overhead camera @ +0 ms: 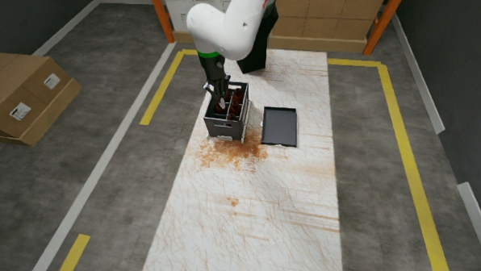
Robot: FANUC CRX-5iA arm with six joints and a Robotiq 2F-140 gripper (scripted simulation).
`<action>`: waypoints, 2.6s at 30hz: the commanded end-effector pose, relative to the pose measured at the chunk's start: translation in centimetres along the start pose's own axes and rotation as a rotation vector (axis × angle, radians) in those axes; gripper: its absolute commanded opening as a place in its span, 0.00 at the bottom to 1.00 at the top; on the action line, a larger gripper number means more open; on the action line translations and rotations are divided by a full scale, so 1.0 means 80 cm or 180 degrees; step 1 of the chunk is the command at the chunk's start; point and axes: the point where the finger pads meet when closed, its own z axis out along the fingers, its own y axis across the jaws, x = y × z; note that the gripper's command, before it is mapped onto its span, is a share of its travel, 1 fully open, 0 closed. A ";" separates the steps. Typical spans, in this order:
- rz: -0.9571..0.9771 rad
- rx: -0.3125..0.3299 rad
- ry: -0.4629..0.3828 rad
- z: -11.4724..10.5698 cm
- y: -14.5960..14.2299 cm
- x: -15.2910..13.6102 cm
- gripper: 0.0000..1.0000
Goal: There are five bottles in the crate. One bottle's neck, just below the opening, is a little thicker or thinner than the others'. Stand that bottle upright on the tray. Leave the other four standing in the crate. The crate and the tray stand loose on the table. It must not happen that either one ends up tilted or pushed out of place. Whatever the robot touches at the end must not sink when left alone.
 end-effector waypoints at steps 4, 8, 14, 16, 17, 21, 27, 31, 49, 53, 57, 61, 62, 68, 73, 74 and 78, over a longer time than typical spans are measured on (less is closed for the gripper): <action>0.0003 0.0024 0.0014 -0.002 0.033 -0.036 0.10; 0.0003 0.0024 0.0014 -0.002 0.033 -0.036 0.44; 0.0003 0.0024 0.0014 -0.002 0.033 -0.036 0.44; 0.0003 0.0024 0.0014 -0.002 0.033 -0.036 0.44; 0.0003 0.0024 0.0014 -0.002 0.033 -0.036 0.44; 0.0003 0.0024 0.0014 -0.002 0.033 -0.036 0.44; 0.0003 0.0024 0.0014 -0.002 0.033 -0.036 0.44; 0.0003 0.0024 0.0014 -0.002 0.033 -0.036 0.44; 0.0003 0.0023 0.0015 0.000 0.033 -0.036 0.44; 0.0004 0.0022 0.0018 0.003 0.033 -0.036 0.44; 0.0004 0.0022 0.0019 0.005 0.033 -0.036 0.44; 0.0004 0.0022 0.0019 0.010 0.033 -0.036 0.44; 0.0004 0.0022 0.0019 0.012 0.033 -0.036 0.44; 0.0004 0.0022 0.0019 0.021 0.033 -0.036 0.44; 0.0004 0.0022 0.0019 0.026 0.033 -0.036 0.44; 0.0004 0.0022 0.0019 0.028 0.033 -0.036 0.44; 0.0004 0.0022 0.0019 0.035 0.033 -0.036 0.44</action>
